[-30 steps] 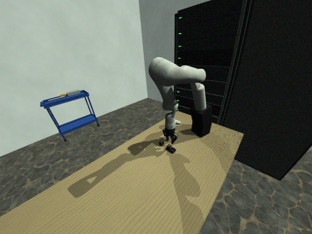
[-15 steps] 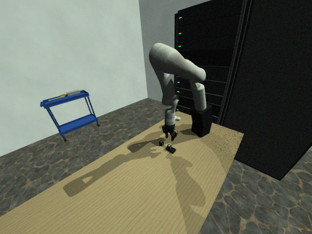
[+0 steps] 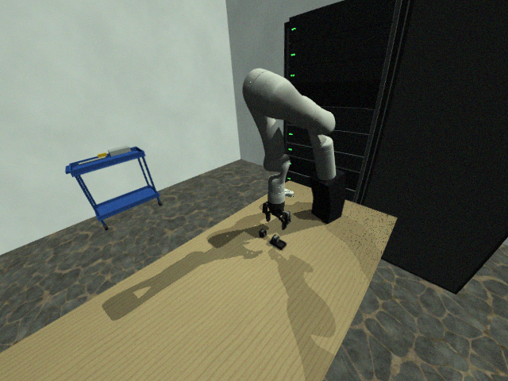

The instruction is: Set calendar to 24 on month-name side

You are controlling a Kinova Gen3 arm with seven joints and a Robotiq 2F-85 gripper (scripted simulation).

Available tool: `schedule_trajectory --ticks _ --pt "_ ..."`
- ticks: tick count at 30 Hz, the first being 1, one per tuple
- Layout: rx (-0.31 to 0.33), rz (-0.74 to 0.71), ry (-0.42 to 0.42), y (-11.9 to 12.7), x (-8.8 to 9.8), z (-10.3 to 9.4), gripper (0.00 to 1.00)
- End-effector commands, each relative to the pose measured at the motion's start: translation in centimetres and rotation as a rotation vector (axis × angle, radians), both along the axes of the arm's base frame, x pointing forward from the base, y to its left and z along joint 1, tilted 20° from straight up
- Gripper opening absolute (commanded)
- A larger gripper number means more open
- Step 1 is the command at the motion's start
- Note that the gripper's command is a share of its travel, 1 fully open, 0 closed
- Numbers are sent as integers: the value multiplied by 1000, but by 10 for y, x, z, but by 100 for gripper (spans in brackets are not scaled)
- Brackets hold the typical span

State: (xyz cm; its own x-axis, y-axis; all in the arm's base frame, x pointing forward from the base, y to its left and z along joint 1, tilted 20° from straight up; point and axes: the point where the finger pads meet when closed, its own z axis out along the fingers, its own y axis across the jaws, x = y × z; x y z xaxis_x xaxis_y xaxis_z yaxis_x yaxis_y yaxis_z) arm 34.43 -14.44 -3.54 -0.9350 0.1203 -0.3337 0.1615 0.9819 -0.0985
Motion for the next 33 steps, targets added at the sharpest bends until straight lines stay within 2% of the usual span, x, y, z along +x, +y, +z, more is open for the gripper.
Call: schedule_trajectory --ticks 1,13,21,23,33 --pt "0 -1 9 0 -4 0 100" --pt "16 -54 -2 -4 -1 -1 100" --pt "102 -320 -39 -20 -2 -5 100" --pt "102 -320 -39 -20 -2 -5 100" --pt "238 -738 -102 -46 -5 -9 100"
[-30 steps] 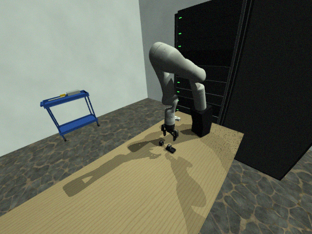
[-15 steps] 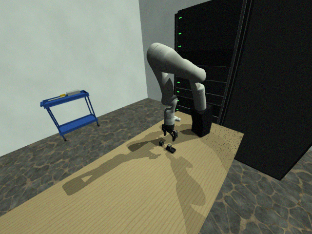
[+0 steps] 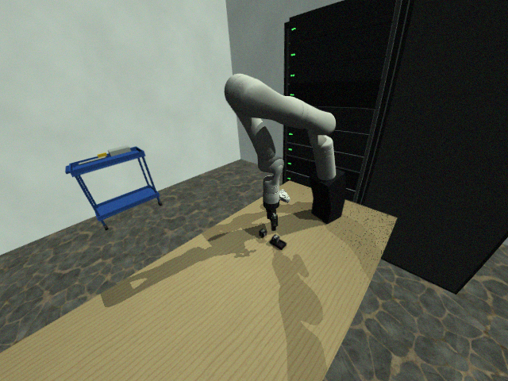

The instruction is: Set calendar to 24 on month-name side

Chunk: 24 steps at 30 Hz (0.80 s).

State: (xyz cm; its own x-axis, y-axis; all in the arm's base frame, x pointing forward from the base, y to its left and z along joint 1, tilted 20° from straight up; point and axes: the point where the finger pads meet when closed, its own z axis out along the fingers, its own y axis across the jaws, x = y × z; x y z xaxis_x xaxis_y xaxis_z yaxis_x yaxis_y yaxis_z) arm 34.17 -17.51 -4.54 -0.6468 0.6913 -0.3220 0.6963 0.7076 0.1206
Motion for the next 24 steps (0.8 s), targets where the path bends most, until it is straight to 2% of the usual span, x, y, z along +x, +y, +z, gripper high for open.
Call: schedule_trajectory --ticks 1,5,7,10,18,24 --pt "39 -131 -10 -16 -2 1 100" --pt "92 -293 -36 -26 -4 0 100" --pt "92 -293 -36 -26 -4 0 100" --pt "144 -448 -62 -35 -4 0 100" --pt "238 -723 -110 -53 -6 1 100" --pt "267 -807 -125 -58 -7 1 100"
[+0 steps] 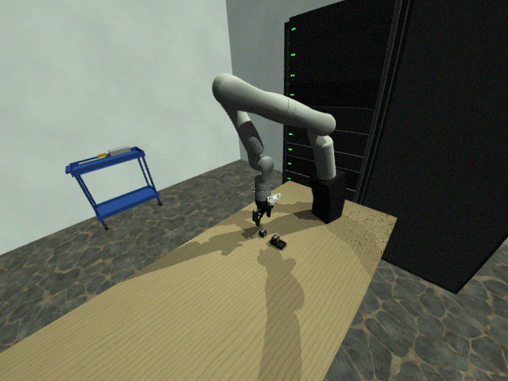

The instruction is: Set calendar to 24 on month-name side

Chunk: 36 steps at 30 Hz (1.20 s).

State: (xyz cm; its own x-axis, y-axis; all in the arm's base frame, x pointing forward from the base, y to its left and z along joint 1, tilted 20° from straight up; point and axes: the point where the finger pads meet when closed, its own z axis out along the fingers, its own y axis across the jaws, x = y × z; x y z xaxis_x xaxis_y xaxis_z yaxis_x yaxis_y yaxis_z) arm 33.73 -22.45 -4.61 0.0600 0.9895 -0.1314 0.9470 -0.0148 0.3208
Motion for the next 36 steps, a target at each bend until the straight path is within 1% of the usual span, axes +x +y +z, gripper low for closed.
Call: schedule_trajectory --ticks 1,7,8,36 --pt "16 -58 -4 -10 -2 2 100" --pt "26 -82 -7 -10 -4 2 100" --pt "26 -82 -6 -10 -4 2 46" --pt "26 -82 -6 -10 -4 2 46"
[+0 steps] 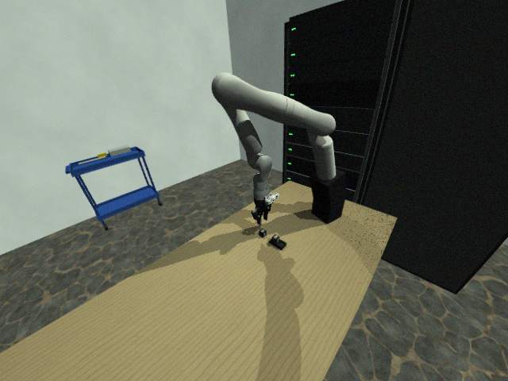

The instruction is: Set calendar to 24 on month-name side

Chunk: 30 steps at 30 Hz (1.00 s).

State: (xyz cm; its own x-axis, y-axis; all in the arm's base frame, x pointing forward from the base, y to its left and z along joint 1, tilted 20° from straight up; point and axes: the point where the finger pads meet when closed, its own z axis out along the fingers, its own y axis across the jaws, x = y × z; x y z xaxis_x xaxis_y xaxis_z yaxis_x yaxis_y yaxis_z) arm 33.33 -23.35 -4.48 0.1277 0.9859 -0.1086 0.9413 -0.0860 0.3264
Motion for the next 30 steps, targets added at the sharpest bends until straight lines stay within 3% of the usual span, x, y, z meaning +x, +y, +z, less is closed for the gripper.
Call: schedule_trajectory --ticks 1,15,30 --pt "3 -14 1 -1 0 1 46" --pt "3 -14 0 -2 1 0 46" --pt "5 -14 5 -3 5 -15 46"
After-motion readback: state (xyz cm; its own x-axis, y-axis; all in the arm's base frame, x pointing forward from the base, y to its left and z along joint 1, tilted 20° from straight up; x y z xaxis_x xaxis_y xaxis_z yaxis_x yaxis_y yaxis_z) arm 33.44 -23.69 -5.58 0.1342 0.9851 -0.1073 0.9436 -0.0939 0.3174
